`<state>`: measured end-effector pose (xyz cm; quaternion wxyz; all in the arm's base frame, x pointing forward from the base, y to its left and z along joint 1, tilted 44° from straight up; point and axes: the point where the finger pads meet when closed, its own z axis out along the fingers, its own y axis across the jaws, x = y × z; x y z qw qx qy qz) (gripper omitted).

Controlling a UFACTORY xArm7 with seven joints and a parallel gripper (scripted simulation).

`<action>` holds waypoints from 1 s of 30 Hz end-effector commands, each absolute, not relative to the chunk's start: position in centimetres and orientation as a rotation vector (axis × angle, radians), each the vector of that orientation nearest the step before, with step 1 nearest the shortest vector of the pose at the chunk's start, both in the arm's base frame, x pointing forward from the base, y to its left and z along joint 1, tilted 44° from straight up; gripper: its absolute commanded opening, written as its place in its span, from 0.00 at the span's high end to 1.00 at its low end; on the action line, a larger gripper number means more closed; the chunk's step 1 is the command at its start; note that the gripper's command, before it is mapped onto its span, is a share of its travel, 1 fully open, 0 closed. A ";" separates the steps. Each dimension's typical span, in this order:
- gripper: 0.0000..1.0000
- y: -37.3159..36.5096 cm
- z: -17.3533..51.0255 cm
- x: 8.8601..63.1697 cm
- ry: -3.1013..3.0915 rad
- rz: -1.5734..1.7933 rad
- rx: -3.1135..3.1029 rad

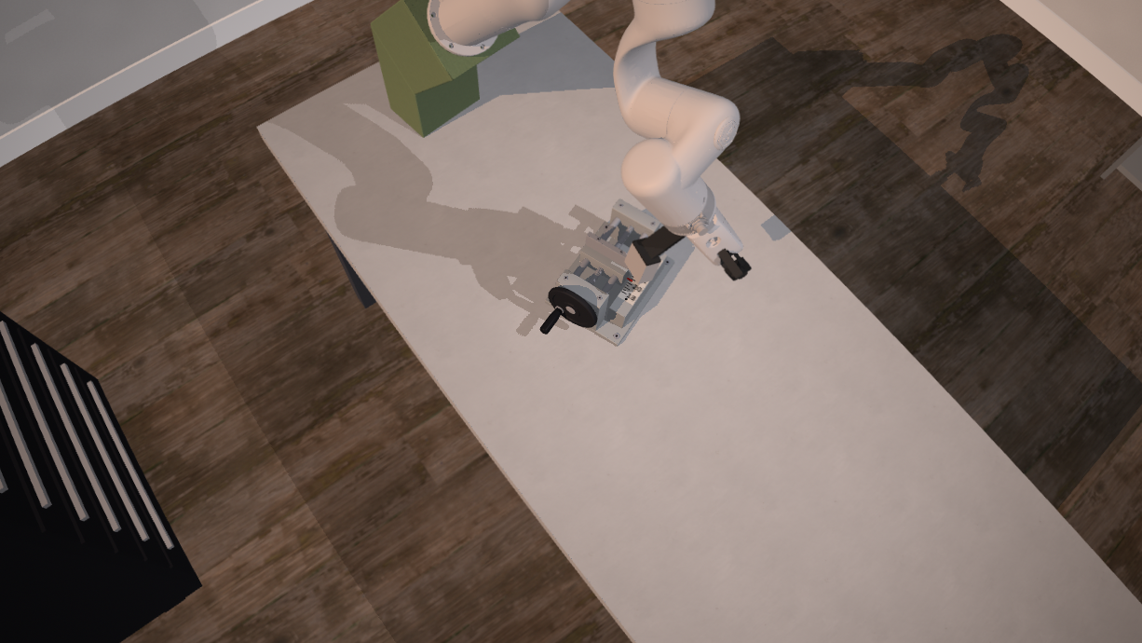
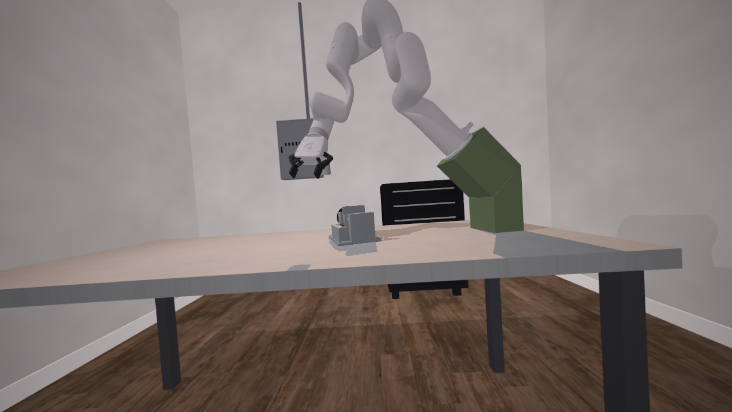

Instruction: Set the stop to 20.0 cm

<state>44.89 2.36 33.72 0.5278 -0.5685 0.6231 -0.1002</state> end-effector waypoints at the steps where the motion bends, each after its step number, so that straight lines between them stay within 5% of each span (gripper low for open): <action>1: 0.00 -2.3 31.1 44.2 1.517 -0.380 -1.466; 30: 0.00 -15.8 23.5 38.4 1.579 -0.722 -1.876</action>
